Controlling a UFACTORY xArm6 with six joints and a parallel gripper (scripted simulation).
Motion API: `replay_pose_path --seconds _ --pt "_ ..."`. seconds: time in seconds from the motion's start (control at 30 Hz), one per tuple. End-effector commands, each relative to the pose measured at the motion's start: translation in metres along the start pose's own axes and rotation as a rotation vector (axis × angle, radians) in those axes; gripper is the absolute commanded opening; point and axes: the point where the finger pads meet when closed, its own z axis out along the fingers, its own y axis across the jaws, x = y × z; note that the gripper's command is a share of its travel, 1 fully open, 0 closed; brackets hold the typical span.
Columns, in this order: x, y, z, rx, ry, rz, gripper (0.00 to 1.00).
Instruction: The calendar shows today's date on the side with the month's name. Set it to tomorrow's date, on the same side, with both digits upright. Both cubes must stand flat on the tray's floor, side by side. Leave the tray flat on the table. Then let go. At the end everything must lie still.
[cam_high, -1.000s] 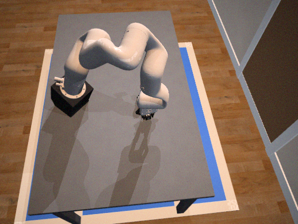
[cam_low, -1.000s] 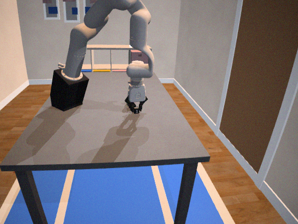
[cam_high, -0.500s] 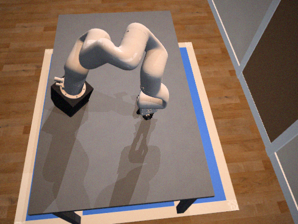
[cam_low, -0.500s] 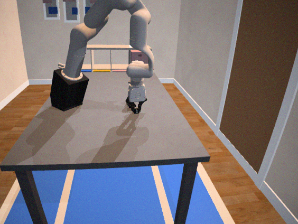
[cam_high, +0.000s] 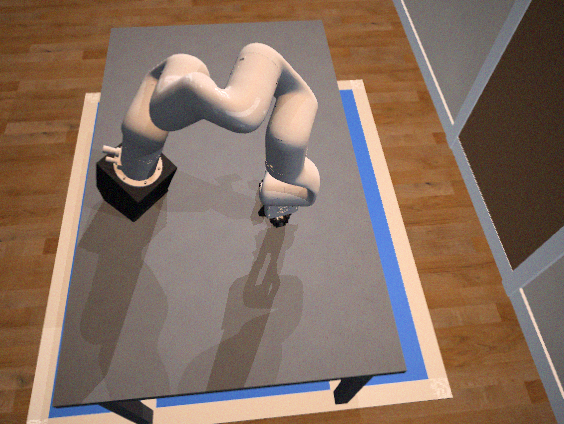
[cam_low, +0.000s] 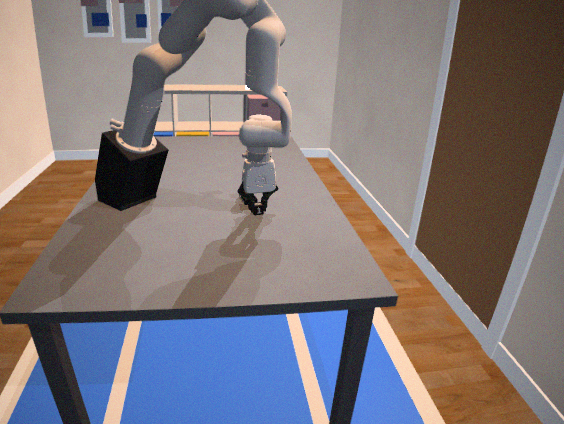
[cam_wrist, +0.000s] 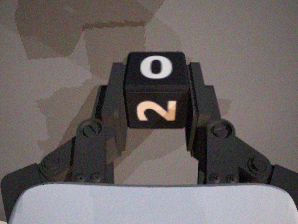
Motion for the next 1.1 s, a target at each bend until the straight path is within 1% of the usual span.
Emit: replay_pose_path --seconds 0.0,0.4,0.5,0.63,0.9,0.97,1.07 --pt "0.0 0.001 -0.001 -0.002 0.0 0.0 0.29" --pt "0.0 0.001 -0.001 -0.002 0.0 0.0 0.29" --pt "0.0 0.001 -0.005 -0.002 0.0 0.0 0.29" --pt "0.0 0.001 -0.019 -0.002 0.0 0.0 0.29" --pt "0.0 0.001 -0.063 -0.002 -0.001 0.0 0.29" --pt "0.0 0.001 -0.063 -0.002 -0.001 0.0 0.29" --pt "0.0 0.001 -0.078 -0.002 -0.001 0.0 0.29"
